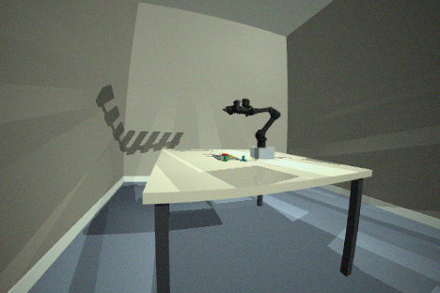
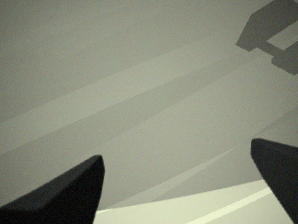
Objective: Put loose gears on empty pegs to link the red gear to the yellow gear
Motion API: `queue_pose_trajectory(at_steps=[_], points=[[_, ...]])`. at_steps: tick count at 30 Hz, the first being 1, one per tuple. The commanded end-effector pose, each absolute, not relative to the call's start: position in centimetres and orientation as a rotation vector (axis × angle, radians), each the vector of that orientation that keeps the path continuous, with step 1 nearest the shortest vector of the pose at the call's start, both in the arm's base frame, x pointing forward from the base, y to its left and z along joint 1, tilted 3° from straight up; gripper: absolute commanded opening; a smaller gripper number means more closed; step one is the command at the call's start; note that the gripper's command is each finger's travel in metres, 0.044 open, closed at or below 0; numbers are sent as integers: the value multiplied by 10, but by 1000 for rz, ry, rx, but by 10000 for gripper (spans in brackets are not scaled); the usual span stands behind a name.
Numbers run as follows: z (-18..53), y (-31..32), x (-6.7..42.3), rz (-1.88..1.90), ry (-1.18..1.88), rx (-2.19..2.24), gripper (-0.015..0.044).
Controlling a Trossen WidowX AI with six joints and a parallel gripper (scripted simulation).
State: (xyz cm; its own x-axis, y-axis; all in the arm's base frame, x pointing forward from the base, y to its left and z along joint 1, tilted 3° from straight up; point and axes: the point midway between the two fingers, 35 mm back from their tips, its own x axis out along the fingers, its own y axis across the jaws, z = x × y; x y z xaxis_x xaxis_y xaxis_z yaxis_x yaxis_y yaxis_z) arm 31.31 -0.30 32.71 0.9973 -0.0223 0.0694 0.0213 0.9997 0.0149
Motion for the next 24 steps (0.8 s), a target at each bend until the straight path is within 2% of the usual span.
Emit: queue_pose_trajectory(at_steps=[1, 5, 13, 18, 24], points=[[326, -3, 314, -20, -64, 16, 426], [296, 10, 325, 14, 61, 69, 440], [173, 62, 332, 57, 599, 280, 440], [100, 89, 306, -24, 960, 361, 440], [32, 104, 251, -256, 1370, 362, 440]])
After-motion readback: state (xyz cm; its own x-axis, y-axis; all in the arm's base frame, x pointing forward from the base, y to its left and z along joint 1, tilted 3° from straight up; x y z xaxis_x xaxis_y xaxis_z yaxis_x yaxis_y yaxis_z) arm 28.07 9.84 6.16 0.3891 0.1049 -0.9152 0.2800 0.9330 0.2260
